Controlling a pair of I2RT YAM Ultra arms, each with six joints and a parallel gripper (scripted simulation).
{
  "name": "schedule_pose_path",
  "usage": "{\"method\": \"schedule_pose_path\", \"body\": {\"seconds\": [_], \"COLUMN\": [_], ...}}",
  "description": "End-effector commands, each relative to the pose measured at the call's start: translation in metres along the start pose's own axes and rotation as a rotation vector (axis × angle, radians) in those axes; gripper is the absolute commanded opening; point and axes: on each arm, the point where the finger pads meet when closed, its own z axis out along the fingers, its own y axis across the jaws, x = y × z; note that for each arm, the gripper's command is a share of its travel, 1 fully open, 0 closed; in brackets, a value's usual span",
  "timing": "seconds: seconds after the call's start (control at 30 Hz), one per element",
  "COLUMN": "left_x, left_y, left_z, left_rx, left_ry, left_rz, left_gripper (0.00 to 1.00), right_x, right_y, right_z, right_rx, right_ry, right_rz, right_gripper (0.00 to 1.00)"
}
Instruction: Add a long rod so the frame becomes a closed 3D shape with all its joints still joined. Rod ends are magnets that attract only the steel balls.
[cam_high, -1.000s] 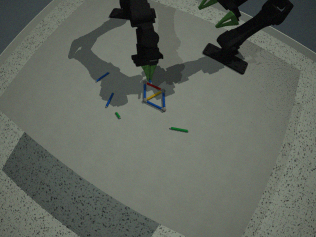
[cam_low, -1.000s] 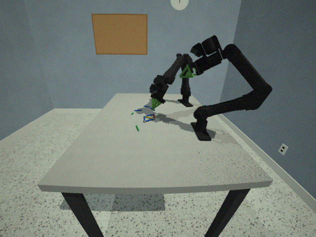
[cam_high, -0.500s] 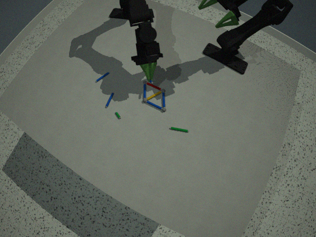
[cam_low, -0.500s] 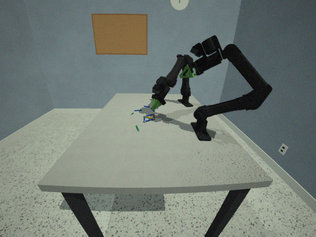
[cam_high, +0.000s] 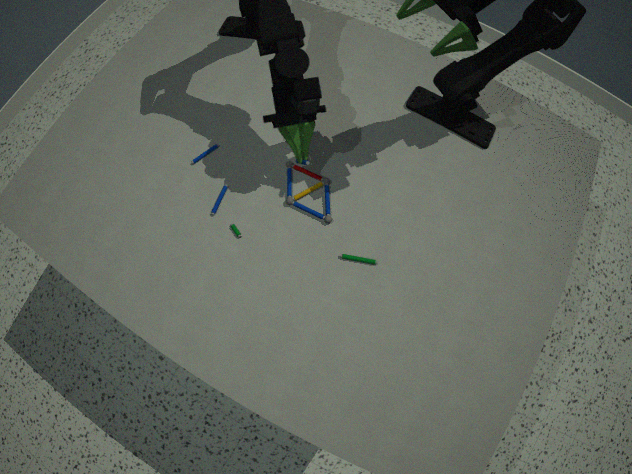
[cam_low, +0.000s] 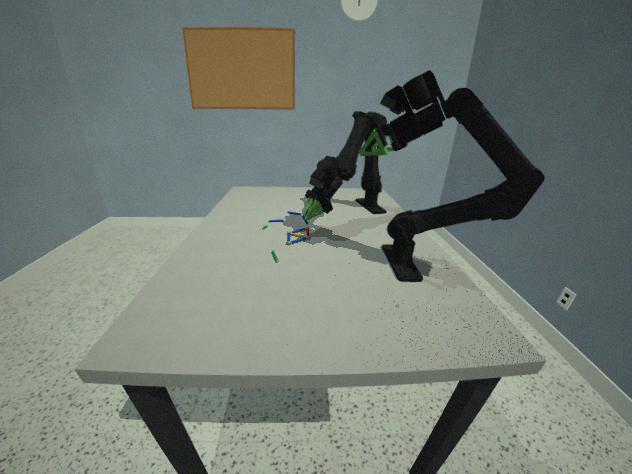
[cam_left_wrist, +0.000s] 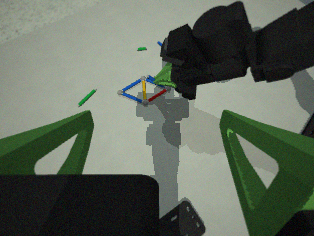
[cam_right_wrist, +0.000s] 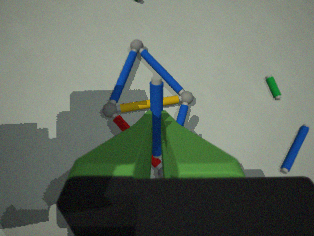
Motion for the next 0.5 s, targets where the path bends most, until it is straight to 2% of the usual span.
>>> {"method": "schedule_pose_path", "body": {"seconds": [0.0, 0.47], "left_x": [-0.0089, -0.0089], "left_y": [0.0002, 0.0002], "left_z": [-0.0039, -0.0039], "left_rx": [-0.006, -0.006], "left_ry": [-0.020, -0.020], "left_rz": [0.001, 0.001], "left_gripper": [1.00, 1.00], "right_x": [-0.0151, -0.0137], "right_y": [-0.0064, -0.0062], "right_z": [-0.0057, -0.0055], "right_rx": [0.012, 0.012], "right_ry": [-0.088, -0.083], "right_rz": [-0.004, -0.003], "right_gripper": [0.00, 0.00]}}
